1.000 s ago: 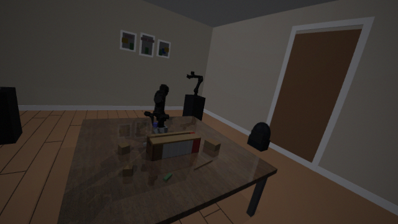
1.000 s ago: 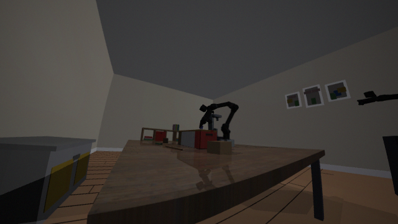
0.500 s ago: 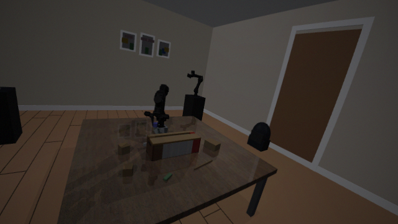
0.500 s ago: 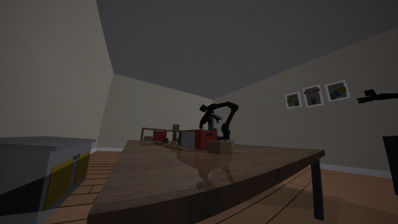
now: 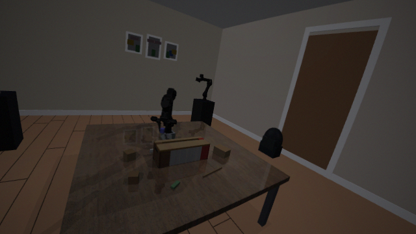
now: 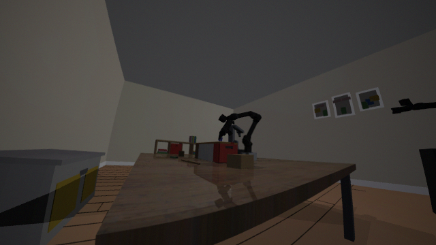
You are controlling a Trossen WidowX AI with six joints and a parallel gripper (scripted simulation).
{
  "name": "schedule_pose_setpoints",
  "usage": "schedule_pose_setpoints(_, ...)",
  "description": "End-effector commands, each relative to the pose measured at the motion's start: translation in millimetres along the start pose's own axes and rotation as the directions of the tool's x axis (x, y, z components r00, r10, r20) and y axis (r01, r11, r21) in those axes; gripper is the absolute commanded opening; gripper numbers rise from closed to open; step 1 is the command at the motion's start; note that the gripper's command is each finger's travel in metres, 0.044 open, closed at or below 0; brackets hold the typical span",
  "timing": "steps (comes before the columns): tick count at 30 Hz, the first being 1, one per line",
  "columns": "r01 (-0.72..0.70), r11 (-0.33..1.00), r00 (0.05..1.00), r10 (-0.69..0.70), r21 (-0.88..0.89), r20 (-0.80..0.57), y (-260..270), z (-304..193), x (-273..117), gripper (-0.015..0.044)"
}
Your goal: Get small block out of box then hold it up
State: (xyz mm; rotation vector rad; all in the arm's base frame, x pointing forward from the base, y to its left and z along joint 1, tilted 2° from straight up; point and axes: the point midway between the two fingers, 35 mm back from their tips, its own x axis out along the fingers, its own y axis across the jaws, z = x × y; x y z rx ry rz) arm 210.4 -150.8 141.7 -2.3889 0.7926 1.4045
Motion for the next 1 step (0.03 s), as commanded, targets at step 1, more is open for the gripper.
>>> schedule_pose_setpoints(1,-0.005,1.0,1.0,0.005,0.006,-0.001,0.7,-0.2,-0.4,0.0)
